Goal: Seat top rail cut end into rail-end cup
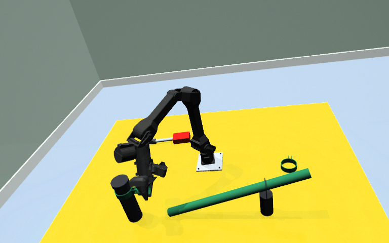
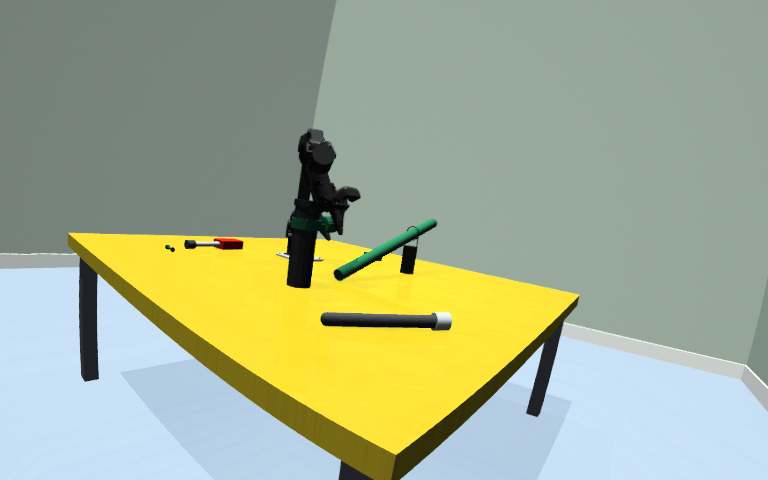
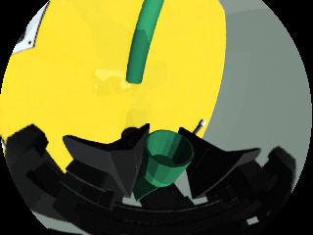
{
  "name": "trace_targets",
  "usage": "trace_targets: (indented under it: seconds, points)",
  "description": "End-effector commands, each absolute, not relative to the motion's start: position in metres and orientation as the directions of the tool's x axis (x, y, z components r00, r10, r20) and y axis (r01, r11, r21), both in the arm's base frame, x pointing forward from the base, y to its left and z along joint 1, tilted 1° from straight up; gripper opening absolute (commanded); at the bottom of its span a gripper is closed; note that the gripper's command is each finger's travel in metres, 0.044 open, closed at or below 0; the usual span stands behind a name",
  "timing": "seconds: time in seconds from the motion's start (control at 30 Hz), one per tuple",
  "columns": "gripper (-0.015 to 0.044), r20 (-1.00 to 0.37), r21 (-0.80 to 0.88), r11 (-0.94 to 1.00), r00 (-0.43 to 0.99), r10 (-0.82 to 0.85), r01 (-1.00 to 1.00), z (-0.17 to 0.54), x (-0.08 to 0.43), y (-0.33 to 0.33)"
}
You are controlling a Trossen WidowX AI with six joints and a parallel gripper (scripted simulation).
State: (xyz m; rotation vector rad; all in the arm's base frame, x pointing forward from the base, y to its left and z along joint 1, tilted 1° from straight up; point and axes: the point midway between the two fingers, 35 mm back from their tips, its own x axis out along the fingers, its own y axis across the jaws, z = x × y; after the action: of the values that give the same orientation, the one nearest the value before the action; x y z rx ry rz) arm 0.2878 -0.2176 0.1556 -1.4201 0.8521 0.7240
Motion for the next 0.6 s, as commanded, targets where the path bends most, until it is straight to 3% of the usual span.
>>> trace_targets:
  seconds: [0.0, 0.57]
  points:
    - [0.0000, -0.850, -0.526, 0.024, 0.524, -0.055, -0.850, 0.1548, 0.2838, -0.2183]
    - [0.0000, -0.848, -0.528, 0.073, 0.523, -0.083, -0.846, 0.1550, 0.2890, -0.2187]
